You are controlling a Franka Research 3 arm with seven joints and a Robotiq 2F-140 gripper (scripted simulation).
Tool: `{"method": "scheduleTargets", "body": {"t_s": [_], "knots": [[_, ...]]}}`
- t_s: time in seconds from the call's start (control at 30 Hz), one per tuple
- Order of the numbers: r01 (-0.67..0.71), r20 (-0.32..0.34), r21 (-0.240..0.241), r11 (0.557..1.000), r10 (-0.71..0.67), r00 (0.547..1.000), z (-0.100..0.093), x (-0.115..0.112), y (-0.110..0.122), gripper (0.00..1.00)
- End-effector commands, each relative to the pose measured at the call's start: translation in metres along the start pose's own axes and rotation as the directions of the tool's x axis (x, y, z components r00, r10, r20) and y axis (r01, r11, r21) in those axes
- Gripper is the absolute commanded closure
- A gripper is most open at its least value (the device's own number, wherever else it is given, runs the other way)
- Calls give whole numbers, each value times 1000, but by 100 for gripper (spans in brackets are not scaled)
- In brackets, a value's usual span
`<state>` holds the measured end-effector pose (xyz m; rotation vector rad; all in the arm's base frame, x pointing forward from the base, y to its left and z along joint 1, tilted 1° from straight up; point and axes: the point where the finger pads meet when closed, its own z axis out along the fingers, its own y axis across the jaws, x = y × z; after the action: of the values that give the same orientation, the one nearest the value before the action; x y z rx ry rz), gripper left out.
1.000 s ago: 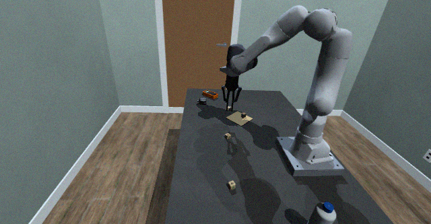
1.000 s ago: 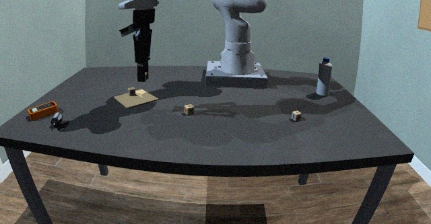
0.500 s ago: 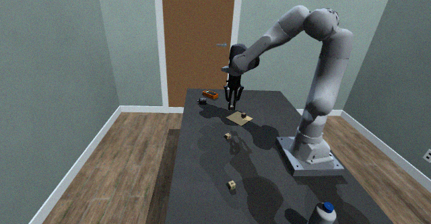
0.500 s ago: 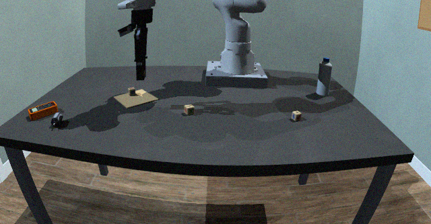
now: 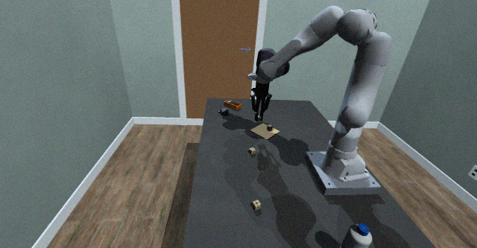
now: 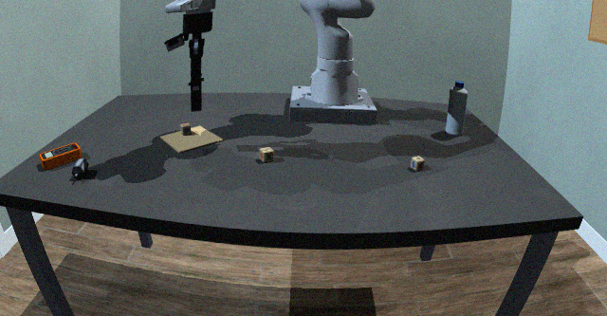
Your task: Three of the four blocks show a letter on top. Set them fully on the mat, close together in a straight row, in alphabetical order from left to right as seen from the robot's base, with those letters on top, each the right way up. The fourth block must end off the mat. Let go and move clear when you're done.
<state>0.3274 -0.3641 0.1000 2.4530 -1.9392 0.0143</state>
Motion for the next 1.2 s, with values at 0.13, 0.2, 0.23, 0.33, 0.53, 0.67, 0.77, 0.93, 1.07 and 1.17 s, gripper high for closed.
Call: {"method": "scheduleTargets", "body": {"t_s": [0.13, 0.2, 0.23, 0.33, 0.53, 0.67, 0.77, 0.93, 1.07, 1.17], "knots": [[182, 0, 11, 983, -182, 983, -1, 5, 11, 78], [204, 0, 10, 979, -204, 979, -1, 6, 13, 78], [214, 0, 10, 977, -214, 977, -1, 6, 15, 78], [247, -1, 10, 969, -247, 969, -1, 7, 19, 78], [309, -2, 9, 951, -309, 951, -1, 9, 26, 78], [340, -2, 9, 940, -340, 940, -1, 10, 30, 78], [344, -2, 9, 939, -344, 939, -1, 10, 31, 78], [344, -2, 9, 939, -344, 939, -1, 10, 31, 78], [344, -2, 9, 939, -344, 939, -1, 10, 31, 78], [344, -2, 9, 939, -344, 939, -1, 10, 31, 78]]}}
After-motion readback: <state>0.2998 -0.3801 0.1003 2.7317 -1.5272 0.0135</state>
